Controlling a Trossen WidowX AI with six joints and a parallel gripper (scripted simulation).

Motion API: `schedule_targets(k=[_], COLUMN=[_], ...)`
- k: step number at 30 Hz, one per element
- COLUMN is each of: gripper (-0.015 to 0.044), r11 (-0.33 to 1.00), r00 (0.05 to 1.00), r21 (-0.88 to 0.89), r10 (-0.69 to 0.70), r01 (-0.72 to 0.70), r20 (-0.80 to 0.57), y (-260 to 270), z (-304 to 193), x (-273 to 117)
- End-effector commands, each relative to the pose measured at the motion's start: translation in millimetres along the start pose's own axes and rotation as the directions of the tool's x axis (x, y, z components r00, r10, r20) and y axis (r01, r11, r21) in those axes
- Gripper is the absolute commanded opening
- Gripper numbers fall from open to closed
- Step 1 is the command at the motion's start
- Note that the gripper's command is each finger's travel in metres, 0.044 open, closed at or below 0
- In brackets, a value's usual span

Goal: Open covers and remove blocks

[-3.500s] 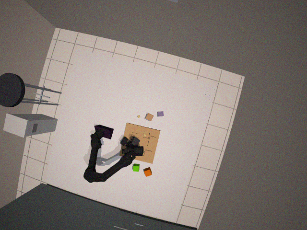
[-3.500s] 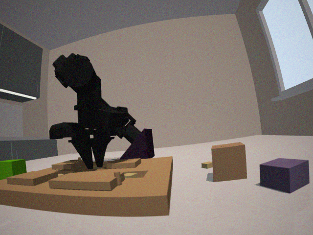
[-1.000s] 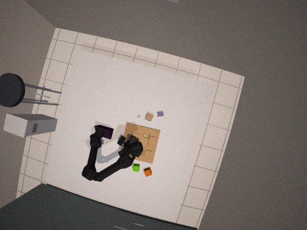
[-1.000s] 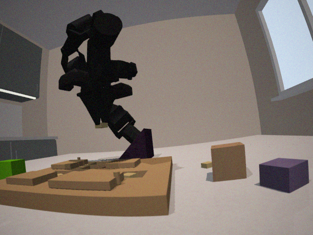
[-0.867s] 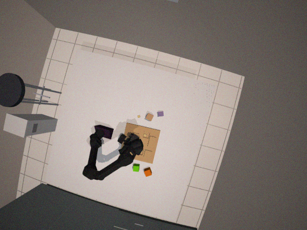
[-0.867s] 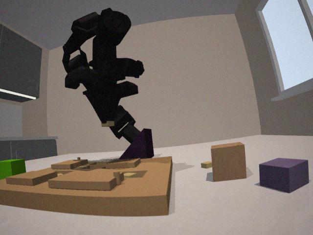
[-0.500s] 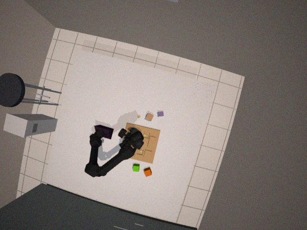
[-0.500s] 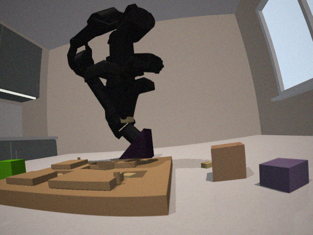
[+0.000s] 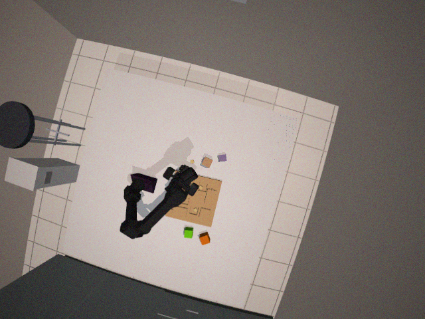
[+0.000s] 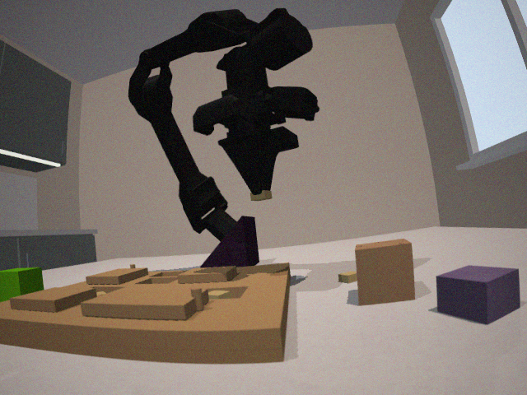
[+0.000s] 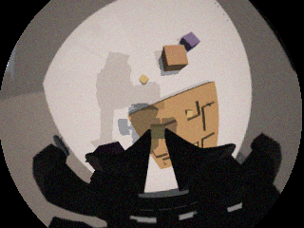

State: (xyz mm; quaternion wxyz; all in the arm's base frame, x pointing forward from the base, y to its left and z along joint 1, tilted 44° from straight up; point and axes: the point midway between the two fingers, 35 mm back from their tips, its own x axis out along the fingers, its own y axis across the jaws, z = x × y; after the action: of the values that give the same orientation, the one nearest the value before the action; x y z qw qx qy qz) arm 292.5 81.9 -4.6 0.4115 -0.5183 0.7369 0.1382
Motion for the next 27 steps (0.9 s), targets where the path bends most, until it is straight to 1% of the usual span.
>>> schedule_targets(k=[1,20,27], gripper=[0.0080,0.0080,0.0080], r11=[1.000,1.000,1.000], r00=[1.000,1.000,1.000], r21=[0.006,0.011,0.013], r10=[0.002,0.000,-0.001], r01=[-0.002,0.000,0.002], r20=[0.005,-0.009,-0.015], y=[12,69,84], z=[16,65,75], x=[0,7,11])
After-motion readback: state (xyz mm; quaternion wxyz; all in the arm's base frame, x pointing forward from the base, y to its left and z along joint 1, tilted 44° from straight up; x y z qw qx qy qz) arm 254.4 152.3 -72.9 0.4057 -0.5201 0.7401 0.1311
